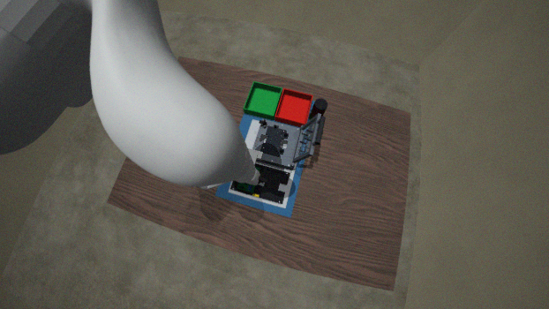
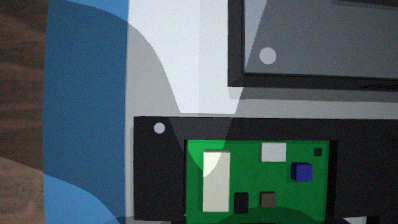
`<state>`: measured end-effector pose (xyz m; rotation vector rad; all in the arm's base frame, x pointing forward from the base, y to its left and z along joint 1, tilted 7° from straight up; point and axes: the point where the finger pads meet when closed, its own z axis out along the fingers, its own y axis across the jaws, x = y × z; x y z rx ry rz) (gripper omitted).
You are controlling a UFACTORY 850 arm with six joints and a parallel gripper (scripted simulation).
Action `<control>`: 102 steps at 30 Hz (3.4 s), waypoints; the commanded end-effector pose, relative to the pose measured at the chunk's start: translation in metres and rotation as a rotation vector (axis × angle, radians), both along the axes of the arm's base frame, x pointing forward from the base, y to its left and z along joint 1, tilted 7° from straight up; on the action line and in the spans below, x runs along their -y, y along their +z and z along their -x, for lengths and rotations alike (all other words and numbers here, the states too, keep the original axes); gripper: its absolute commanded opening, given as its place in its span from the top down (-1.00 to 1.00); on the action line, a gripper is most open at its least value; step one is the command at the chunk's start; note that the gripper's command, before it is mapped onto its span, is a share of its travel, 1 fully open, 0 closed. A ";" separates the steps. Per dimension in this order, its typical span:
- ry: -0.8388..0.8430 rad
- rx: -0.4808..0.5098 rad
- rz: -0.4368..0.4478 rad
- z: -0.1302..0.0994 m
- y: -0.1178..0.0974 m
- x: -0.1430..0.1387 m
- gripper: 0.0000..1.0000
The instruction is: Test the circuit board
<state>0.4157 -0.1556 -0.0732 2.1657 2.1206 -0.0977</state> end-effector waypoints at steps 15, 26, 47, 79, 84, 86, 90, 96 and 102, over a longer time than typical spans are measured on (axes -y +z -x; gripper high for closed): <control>0.000 0.001 0.000 -0.001 0.000 0.000 -0.58; 0.000 0.001 0.000 -0.001 0.002 0.000 -0.58; 0.000 0.001 0.000 0.000 0.024 -0.003 -0.58; 0.000 0.001 0.000 0.001 0.051 -0.006 -0.58; 0.000 0.001 0.000 0.001 0.065 -0.008 -0.58; 0.000 0.001 0.000 0.002 0.070 -0.009 -0.58; 0.000 0.001 0.000 0.002 0.080 -0.010 -0.58; 0.000 0.001 0.000 0.002 0.089 -0.011 -0.58; 0.000 0.001 0.000 0.002 0.097 -0.012 -0.58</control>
